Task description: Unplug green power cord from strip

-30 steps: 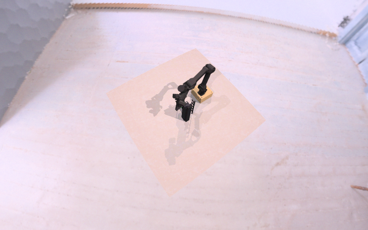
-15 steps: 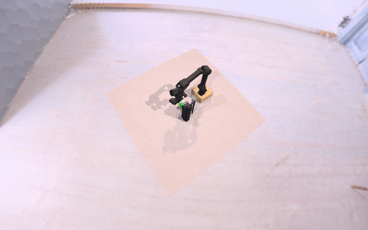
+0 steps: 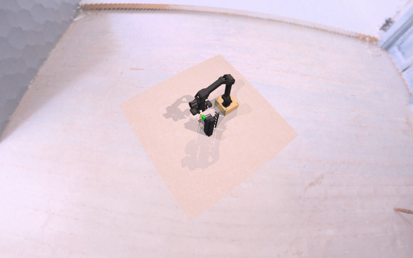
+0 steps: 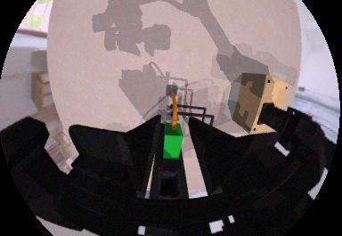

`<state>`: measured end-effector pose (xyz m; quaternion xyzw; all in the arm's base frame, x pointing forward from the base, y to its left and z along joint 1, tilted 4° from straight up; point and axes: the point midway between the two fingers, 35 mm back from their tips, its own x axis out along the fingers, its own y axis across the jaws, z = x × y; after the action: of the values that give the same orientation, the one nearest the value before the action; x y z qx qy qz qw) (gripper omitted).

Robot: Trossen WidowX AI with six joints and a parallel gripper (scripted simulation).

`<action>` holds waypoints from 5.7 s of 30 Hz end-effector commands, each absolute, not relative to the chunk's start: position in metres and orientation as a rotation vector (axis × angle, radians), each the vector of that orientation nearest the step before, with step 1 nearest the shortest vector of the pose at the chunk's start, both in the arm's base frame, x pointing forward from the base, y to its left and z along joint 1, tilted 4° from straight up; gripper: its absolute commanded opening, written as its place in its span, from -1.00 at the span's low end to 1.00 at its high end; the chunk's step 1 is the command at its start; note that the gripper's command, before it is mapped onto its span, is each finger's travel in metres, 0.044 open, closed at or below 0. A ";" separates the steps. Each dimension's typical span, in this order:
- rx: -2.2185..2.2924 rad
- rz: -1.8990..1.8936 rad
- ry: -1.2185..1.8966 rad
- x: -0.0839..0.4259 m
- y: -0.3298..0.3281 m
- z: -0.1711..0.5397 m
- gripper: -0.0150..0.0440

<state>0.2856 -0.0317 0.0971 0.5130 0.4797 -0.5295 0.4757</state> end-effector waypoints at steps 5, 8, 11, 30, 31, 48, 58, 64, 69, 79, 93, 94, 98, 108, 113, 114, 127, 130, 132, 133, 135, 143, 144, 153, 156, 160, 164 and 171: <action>1.247 -1.313 1.181 0.286 -0.025 0.094 0.05; 1.248 -1.313 1.181 0.286 -0.020 0.094 0.05; 1.248 -1.313 1.181 0.287 -0.015 0.094 0.05; 1.249 -1.312 1.183 0.287 0.007 0.092 0.05; 1.249 -1.312 1.183 0.287 0.007 0.091 0.05; 1.248 -1.305 1.176 0.287 0.007 0.084 -0.04; 1.248 -1.305 1.176 0.287 0.007 0.084 -0.46; 1.248 -1.305 1.176 0.287 0.002 0.084 -0.49; 1.248 -1.306 1.176 0.288 -0.006 0.084 -0.49; 1.247 -1.308 1.176 0.287 -0.022 0.084 -0.49; 1.245 -1.312 1.176 0.283 -0.045 0.084 -0.49; 1.245 -1.312 1.177 0.283 -0.047 0.084 -0.49; 1.241 -1.306 1.185 0.283 -0.040 0.084 -0.22; 1.241 -1.306 1.185 0.283 -0.040 0.084 0.05; 1.245 -1.313 1.181 0.284 -0.040 0.092 0.05; 1.246 -1.314 1.180 0.284 -0.040 0.094 0.05; 1.247 -1.313 1.181 0.285 -0.026 0.094 0.05; 1.247 -1.313 1.181 0.286 -0.021 0.094 0.05; 1.248 -1.313 1.181 0.286 -0.018 0.094 0.05; 1.248 -1.313 1.181 0.286 -0.016 0.094 0.05; 1.248 -1.313 1.182 0.286 -0.013 0.093 0.05; 1.249 -1.312 1.183 0.287 0.000 0.093 0.05; 1.249 -1.312 1.183 0.287 0.001 0.093 0.05; 1.249 -1.312 1.183 0.287 0.001 0.085 0.05; 1.249 -1.312 1.183 0.286 0.001 0.082 0.05; 1.249 -1.312 1.183 0.286 0.001 0.081 0.05; 1.249 -1.312 1.183 0.286 0.001 0.081 0.05; 1.247 -1.306 1.176 0.287 0.001 0.084 -0.35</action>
<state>0.2864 0.0006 0.0838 0.5096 0.4808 -0.5339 0.4733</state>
